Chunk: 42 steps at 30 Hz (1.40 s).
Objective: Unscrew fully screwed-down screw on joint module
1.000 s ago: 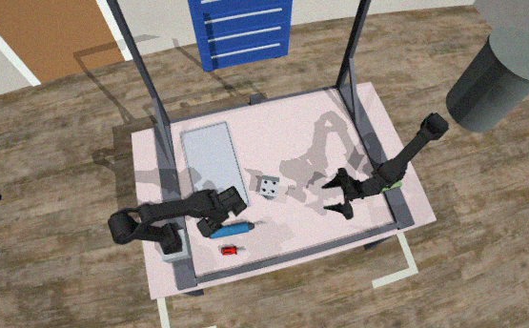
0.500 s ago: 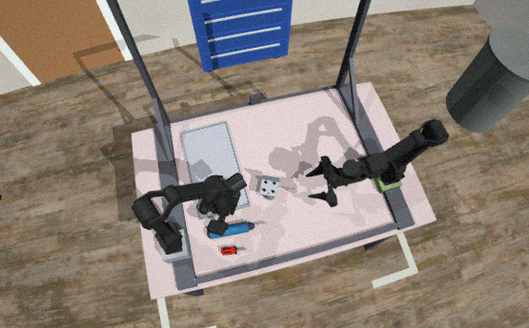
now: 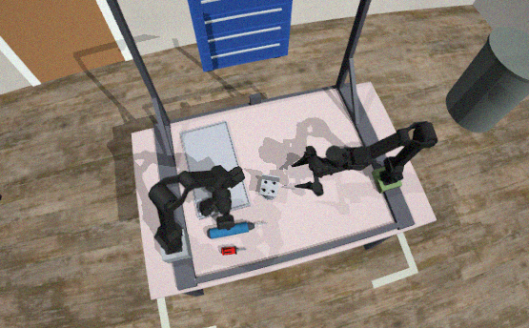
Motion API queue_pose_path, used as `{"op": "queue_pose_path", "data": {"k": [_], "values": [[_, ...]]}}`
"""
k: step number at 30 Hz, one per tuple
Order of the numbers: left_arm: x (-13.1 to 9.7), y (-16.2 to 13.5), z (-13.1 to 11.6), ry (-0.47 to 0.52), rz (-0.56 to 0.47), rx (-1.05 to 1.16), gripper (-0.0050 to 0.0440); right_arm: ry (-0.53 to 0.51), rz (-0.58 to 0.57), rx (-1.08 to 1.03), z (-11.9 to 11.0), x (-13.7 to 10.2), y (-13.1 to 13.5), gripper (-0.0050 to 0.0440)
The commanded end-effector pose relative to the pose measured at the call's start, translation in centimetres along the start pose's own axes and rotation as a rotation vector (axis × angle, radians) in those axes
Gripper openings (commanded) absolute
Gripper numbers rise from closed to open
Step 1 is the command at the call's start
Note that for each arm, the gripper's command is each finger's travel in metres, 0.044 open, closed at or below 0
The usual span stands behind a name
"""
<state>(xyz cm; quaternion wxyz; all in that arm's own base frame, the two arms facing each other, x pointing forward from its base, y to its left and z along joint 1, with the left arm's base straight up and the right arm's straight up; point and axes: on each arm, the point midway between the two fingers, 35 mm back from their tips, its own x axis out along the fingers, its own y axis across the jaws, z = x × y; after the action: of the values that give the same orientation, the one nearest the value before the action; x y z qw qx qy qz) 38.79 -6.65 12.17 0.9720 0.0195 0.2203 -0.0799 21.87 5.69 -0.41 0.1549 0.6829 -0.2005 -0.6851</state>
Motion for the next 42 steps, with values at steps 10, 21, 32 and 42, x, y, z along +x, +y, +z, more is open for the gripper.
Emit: {"op": "queue_pose_path", "data": {"k": [10, 21, 32, 42], "values": [[-0.1, -0.2, 1.4, -0.036, 0.001, -0.004, 0.04, -0.004, 0.02, -0.022, 0.2, 3.4, 0.3, 0.0267], [-0.1, -0.2, 1.4, -0.036, 0.001, -0.004, 0.04, 0.004, 0.015, -0.018, -0.1, 4.3, 0.2, 0.0213], [-0.1, -0.2, 1.4, -0.036, 0.001, -0.004, 0.04, 0.009, 0.007, -0.013, -0.1, 4.1, 0.2, 0.0162], [0.9, 0.1, -1.9, -0.058, 0.002, -0.004, 0.04, 0.009, 0.007, -0.013, -0.1, 4.1, 0.2, 0.0162]]}}
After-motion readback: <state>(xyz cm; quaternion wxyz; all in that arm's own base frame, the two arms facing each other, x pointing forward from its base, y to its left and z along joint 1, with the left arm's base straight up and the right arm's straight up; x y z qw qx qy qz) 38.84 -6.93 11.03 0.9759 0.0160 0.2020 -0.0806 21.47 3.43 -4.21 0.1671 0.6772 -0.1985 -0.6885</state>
